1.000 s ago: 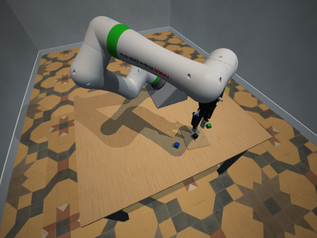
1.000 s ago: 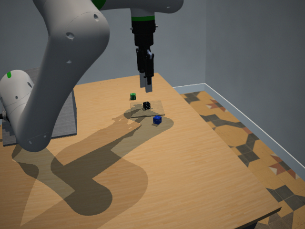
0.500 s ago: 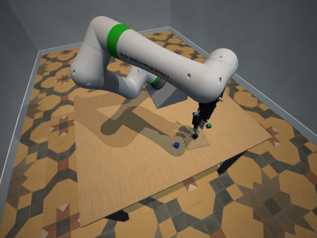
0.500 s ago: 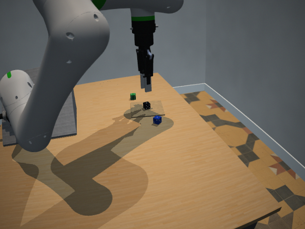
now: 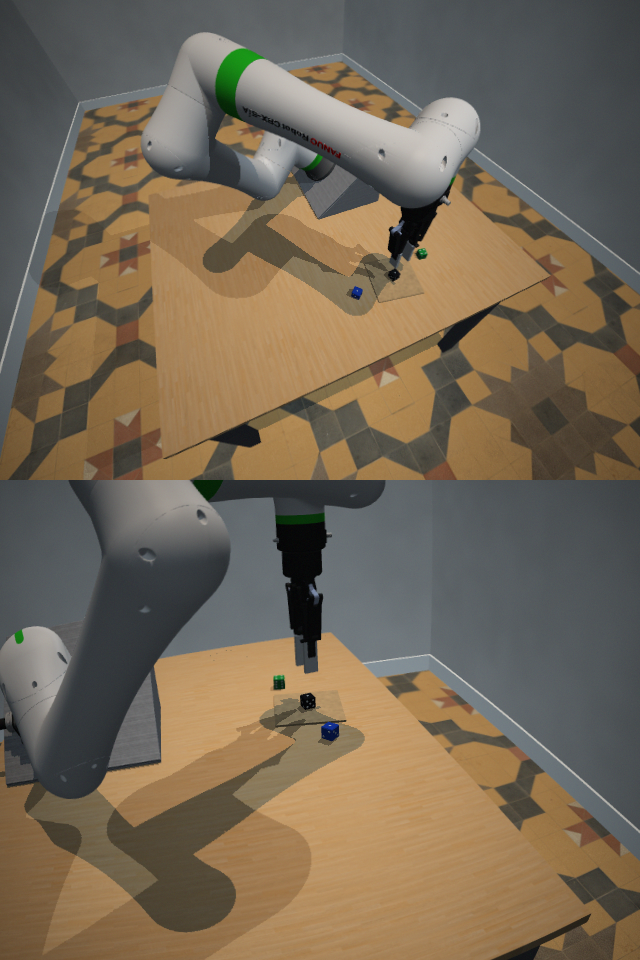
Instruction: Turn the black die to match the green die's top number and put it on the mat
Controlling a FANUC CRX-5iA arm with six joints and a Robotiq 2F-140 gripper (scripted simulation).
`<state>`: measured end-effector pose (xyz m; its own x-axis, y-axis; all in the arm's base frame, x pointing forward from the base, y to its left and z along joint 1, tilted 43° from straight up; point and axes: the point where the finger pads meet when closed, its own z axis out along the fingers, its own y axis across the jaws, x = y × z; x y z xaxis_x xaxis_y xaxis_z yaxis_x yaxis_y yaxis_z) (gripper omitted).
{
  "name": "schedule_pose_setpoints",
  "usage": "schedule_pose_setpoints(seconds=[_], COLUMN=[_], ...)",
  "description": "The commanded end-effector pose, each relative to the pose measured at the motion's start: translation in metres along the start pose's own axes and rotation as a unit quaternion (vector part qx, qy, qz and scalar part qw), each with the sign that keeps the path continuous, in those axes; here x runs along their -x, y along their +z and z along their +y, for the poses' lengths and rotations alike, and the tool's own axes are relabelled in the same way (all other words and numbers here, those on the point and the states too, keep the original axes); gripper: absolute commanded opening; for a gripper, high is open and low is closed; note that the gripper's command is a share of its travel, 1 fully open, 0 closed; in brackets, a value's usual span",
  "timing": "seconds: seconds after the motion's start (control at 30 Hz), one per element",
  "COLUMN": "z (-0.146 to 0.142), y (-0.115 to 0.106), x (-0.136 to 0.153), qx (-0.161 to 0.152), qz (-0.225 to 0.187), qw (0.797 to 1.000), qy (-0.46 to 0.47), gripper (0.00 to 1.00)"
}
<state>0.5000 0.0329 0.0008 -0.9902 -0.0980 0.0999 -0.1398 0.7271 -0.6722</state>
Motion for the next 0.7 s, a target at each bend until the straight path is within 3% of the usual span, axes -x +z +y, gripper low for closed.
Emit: schedule_pose_setpoints(seconds=[0.0,0.67], z=[0.000,0.000], y=[0.000,0.018], x=[0.000,0.001], qx=[0.000,-0.001], qz=[0.000,0.000], qw=[1.000,1.000], qy=[0.000,0.000], gripper=[0.25,0.25])
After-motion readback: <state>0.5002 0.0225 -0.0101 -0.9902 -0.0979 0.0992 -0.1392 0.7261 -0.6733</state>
